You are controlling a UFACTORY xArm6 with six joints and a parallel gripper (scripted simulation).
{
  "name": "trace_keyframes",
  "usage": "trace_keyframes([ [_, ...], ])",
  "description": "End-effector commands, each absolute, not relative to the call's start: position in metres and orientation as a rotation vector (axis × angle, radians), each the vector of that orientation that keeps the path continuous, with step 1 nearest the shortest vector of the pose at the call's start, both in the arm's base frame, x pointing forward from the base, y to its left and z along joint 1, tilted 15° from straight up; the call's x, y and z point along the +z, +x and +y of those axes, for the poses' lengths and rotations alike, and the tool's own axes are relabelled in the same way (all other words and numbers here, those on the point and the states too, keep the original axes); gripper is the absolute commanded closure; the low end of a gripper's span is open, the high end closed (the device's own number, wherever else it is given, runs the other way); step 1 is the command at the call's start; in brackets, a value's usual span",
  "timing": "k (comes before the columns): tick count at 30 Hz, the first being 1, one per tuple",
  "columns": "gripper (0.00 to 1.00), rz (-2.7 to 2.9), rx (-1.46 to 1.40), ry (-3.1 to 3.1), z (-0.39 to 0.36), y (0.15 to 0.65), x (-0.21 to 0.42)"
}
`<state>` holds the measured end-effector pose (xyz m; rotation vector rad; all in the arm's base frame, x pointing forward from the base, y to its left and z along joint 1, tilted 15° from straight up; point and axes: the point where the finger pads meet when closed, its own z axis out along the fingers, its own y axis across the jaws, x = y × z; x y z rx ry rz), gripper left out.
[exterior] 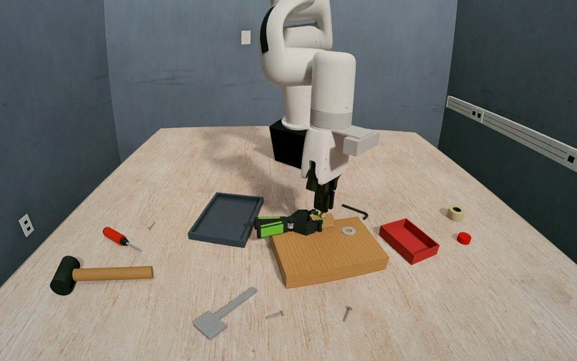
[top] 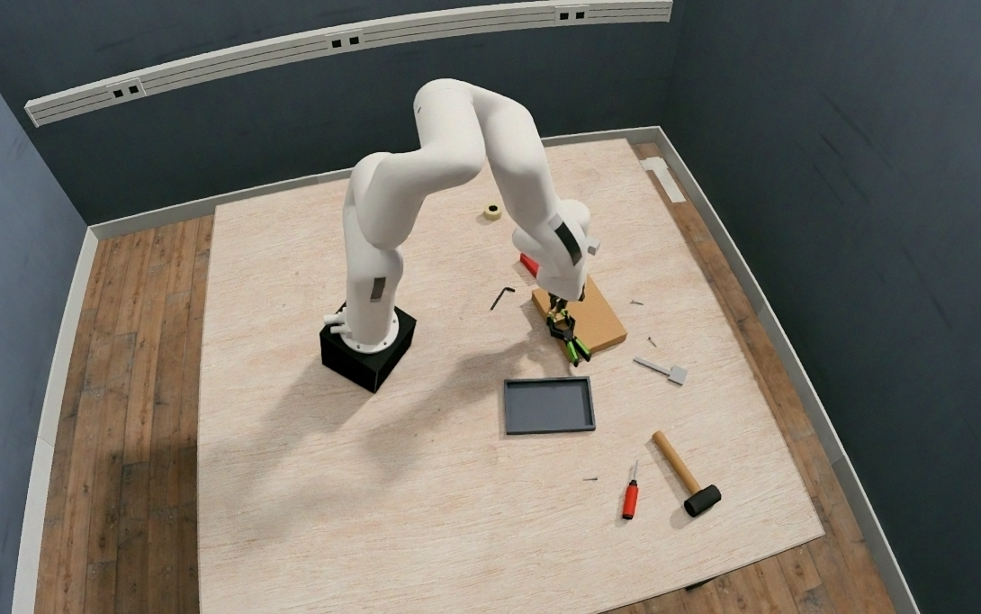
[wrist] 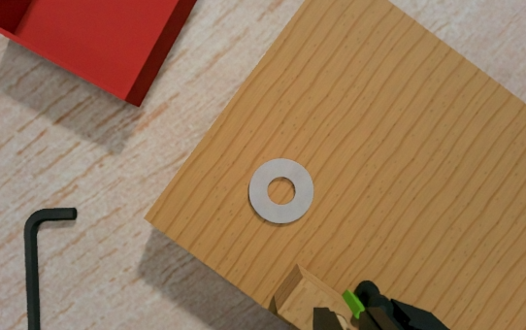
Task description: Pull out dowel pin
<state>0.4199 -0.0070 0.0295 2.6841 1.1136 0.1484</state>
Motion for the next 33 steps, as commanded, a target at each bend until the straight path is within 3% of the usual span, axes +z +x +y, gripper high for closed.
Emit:
trace_keyframes([
  [1,1.00,1.075,0.158,2.699,-0.0067,0.4211,0.0307],
  [33,1.00,0.869,0.184,2.780,-0.0067,0.4210,0.0309],
])
